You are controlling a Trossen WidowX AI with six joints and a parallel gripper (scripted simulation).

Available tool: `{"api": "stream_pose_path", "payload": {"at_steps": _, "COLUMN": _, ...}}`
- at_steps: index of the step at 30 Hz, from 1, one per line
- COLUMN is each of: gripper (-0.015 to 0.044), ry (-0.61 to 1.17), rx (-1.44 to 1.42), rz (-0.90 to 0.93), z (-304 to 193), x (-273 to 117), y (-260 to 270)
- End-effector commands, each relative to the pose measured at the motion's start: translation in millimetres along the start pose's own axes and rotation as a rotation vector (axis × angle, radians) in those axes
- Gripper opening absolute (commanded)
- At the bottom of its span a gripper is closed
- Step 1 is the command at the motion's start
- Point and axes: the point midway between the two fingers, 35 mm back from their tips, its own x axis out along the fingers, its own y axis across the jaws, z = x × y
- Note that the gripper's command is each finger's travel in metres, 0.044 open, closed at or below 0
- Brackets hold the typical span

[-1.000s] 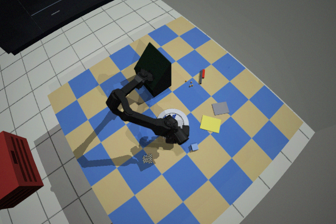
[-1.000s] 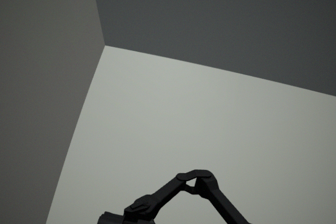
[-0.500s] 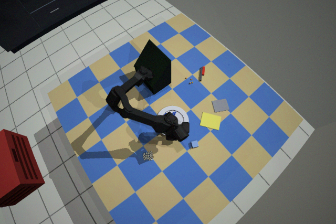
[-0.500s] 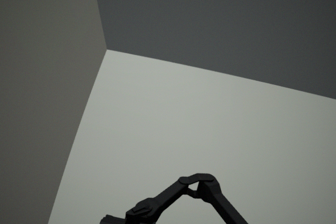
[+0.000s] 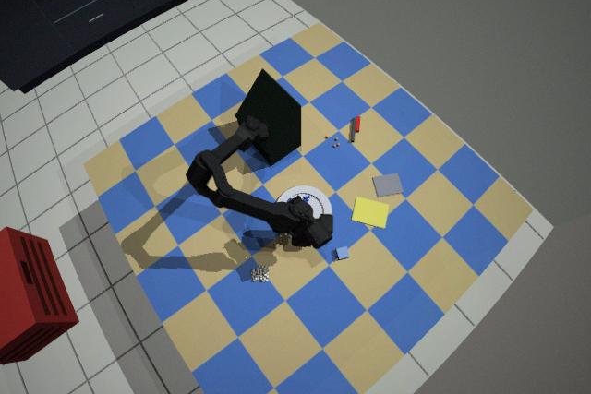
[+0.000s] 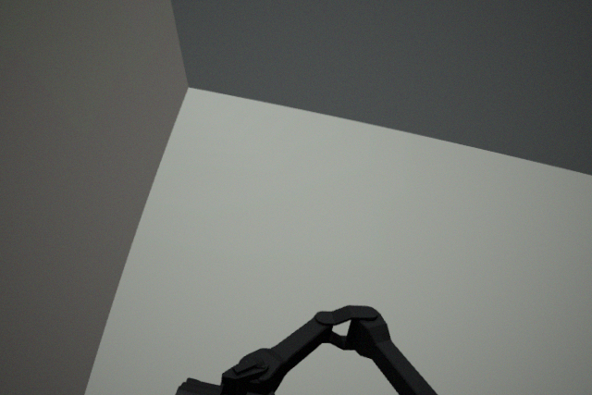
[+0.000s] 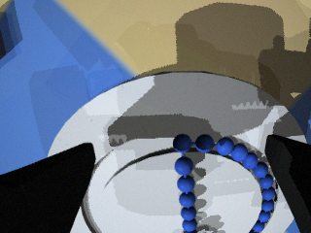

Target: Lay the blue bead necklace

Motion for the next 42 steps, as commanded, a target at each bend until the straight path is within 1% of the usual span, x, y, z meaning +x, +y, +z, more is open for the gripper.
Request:
{"api": "stream_pose_path", "payload": {"at_steps": 1, "gripper": 0.044, "ry": 0.001, "rx": 0.004, "rz": -0.001, "z": 0, "x": 0, "y": 0}}
{"api": "stream_pose_path", "payload": {"at_steps": 6, "gripper": 0.044, "ry": 0.001, "rx": 0.004, "rz": -0.001, "z": 0, "x": 0, "y": 0}}
{"api": "stream_pose_path", "payload": {"at_steps": 9, "gripper": 0.0361, "ry": 0.003, "rx": -0.074, "rz": 0.0, "z": -12, "x": -5, "y": -3}}
{"api": "stream_pose_path", "payload": {"at_steps": 18, "gripper": 0.0125, "ry": 0.007, "rx": -0.542, "rz": 0.003, "z": -78, "x": -28, "y": -25}}
{"api": "stream_pose_path", "payload": {"at_steps": 21, "gripper": 0.012, "ry": 0.006, "rx": -0.689, "rz": 0.001, "z": -99, "x": -32, "y": -35}}
{"api": "stream_pose_path", "payload": {"at_steps": 23, "gripper": 0.012, "ry": 0.006, "rx": -0.724, "rz": 0.0, "z": -103, "x": -32, "y": -37}}
{"api": "stream_pose_path", "payload": {"at_steps": 27, "gripper": 0.012, "ry": 0.006, "rx": -0.724, "rz": 0.001, "z": -103, "x": -32, "y": -37}}
{"api": "stream_pose_path", "payload": {"at_steps": 32, "gripper": 0.012, "ry": 0.006, "rx": -0.724, "rz": 0.0, "z": -103, "x": -17, "y": -37}}
{"api": "stream_pose_path", "payload": {"at_steps": 34, "gripper": 0.012, "ry": 0.004, "rx": -0.713, "rz": 0.003, "z": -101, "x": -23, "y": -36}}
{"api": "stream_pose_path", "payload": {"at_steps": 42, "gripper": 0.012, "ry": 0.004, "rx": -0.716, "rz": 0.003, "z": -102, "x": -14, "y": -36}}
